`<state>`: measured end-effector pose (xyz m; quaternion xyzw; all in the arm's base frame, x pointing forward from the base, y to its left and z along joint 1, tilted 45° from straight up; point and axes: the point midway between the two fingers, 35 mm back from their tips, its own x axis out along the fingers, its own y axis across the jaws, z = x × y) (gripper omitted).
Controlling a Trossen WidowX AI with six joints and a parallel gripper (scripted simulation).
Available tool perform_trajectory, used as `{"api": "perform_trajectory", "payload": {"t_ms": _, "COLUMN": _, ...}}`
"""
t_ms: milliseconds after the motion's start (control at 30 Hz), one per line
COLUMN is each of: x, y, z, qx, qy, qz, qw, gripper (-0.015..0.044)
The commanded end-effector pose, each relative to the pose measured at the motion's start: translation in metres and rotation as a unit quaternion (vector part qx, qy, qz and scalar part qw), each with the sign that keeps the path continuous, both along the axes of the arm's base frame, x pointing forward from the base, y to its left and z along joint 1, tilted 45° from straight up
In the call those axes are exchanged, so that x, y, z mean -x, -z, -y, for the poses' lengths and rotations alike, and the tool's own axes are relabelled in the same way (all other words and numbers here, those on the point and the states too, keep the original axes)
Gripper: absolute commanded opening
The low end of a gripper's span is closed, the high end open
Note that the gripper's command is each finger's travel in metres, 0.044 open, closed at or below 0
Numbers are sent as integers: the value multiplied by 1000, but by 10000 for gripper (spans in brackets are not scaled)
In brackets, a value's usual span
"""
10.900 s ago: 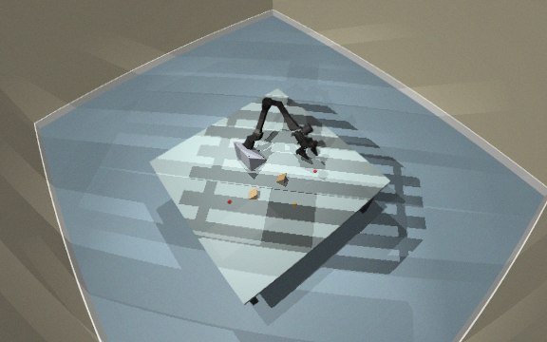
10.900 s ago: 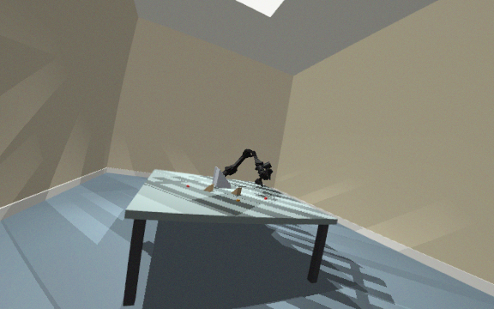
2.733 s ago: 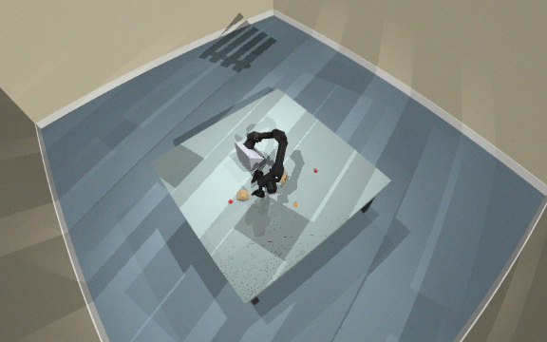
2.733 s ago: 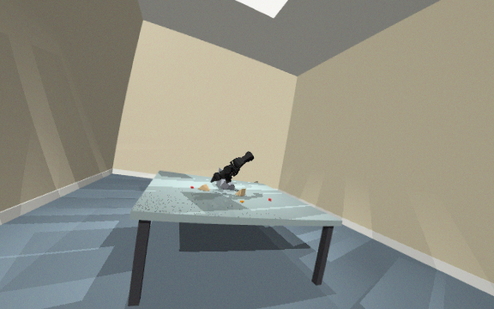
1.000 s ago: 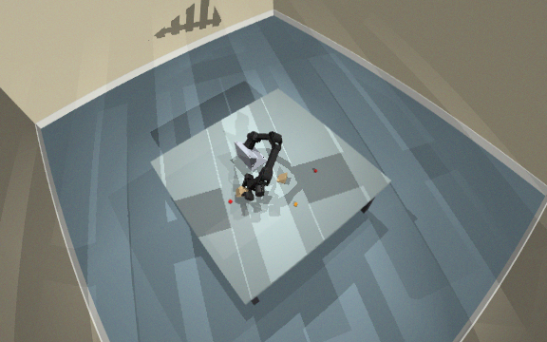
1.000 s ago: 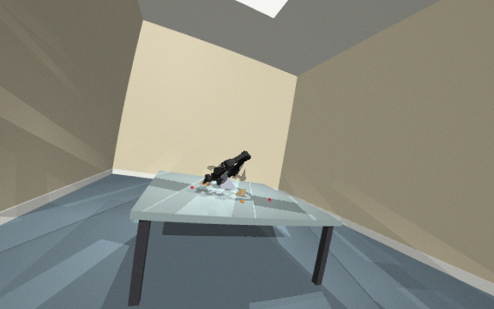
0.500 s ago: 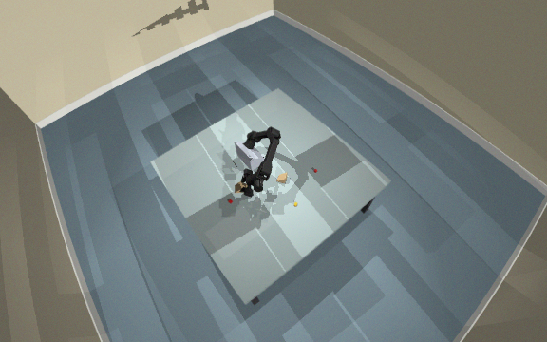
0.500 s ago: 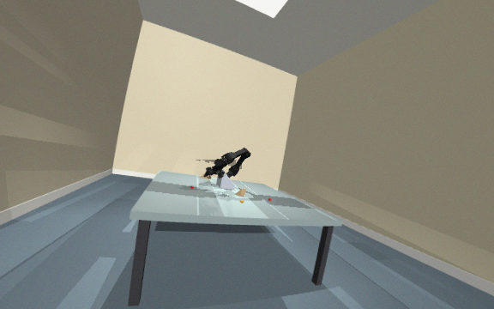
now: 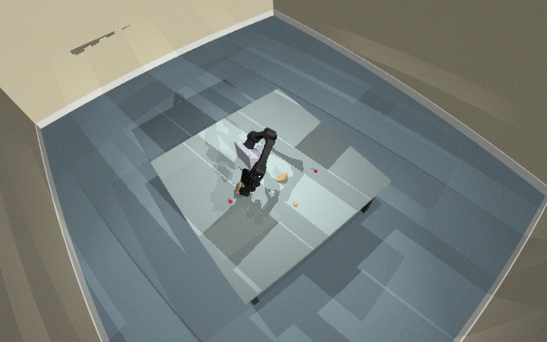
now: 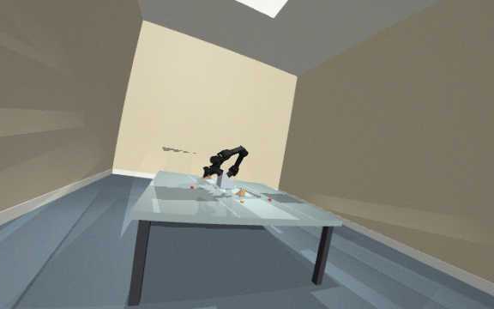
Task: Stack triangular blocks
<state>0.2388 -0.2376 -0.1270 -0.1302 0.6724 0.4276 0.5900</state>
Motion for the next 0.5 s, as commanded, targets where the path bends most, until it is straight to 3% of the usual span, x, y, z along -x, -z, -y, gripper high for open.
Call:
{"api": "perform_trajectory", "payload": {"t_ms": 0, "x": 4, "y": 2, "z": 4, "qx": -44, "qy": 59, "qz": 19, "qw": 997, "gripper": 0}}
{"api": "perform_trajectory", "payload": {"t_ms": 467, "x": 10, "y": 0, "z": 18, "qx": -172, "qy": 235, "qz": 86, "qw": 953, "gripper": 0}}
